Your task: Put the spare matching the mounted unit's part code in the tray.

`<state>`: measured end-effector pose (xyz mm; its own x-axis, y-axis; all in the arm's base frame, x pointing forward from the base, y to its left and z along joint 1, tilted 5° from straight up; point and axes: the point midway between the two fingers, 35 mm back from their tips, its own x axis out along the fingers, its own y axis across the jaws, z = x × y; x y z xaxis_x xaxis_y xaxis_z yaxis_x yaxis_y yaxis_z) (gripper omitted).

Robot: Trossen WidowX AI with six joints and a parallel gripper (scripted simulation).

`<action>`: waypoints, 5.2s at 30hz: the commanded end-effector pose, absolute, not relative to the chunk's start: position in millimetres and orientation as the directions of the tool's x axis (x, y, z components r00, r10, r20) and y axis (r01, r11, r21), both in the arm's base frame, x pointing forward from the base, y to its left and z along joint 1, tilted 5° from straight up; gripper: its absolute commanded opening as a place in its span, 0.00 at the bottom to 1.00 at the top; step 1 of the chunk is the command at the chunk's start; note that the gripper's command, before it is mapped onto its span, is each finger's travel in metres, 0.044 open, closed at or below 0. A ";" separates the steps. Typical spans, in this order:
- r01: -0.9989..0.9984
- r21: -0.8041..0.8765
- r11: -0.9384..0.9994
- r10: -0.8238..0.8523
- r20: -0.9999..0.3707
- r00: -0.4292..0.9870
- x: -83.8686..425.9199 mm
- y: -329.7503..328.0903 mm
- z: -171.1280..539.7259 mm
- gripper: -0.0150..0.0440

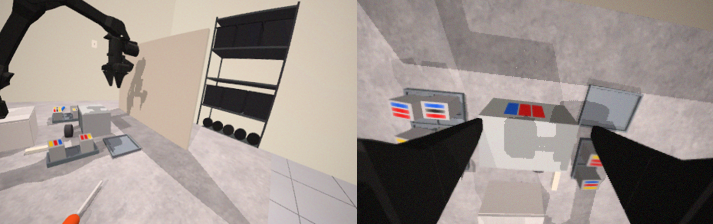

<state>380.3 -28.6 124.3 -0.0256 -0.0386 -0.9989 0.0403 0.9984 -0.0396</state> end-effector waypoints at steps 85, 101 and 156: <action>-0.994 0.050 0.102 0.009 -0.999 -0.049 329.6 207.8 -7.0 0.76; -0.994 0.050 0.102 0.009 -0.999 -0.049 328.5 208.1 -33.1 0.76; -0.994 0.048 0.101 0.008 -0.999 -0.047 331.3 208.4 -8.2 0.25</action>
<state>325.1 204.8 -38.8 -0.0671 -0.0084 -0.9977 -0.9925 0.1029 0.0658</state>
